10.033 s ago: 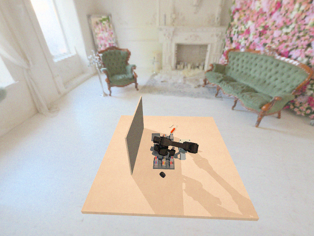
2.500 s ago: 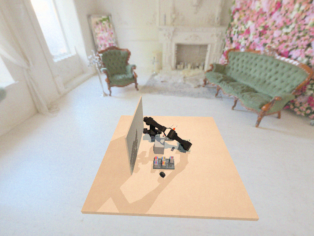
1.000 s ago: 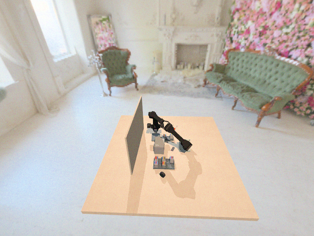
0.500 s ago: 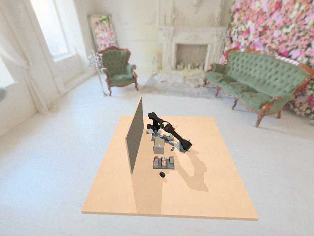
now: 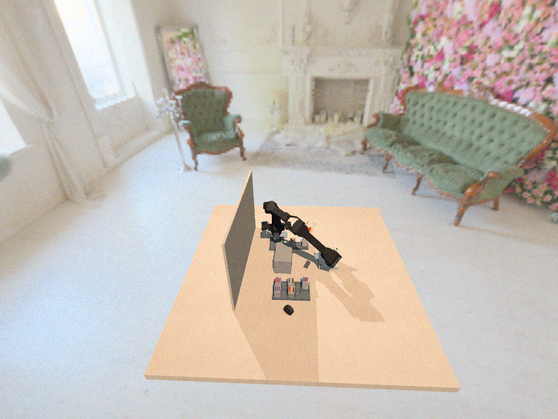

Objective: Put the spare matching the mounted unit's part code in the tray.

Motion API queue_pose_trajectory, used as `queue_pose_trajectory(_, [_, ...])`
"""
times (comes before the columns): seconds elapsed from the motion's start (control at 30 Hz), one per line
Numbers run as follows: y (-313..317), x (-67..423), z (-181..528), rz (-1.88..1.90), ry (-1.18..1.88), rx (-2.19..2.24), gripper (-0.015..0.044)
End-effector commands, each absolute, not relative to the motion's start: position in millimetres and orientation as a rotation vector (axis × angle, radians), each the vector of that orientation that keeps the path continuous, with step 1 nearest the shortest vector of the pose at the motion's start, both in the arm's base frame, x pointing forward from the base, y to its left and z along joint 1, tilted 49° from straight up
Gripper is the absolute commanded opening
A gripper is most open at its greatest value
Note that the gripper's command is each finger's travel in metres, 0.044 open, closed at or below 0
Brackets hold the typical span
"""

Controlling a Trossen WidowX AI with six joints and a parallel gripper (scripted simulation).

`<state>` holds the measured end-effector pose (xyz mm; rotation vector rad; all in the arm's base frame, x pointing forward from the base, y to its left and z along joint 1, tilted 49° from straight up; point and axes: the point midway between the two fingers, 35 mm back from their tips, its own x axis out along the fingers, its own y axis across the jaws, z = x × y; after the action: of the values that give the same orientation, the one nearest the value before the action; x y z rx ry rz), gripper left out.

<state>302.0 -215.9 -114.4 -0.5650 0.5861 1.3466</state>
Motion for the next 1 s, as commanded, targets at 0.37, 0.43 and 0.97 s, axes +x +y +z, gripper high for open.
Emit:
queue_pose_trajectory(0.37, [-206,303,-123,1.344,0.585,-0.553,0.0000])
queue_pose_trajectory(0.43, [-204,303,-124,1.344,0.585,-0.553,0.0000])
queue_pose_trajectory(0.97, [-195,304,-132,1.344,0.585,-0.553,0.0000])
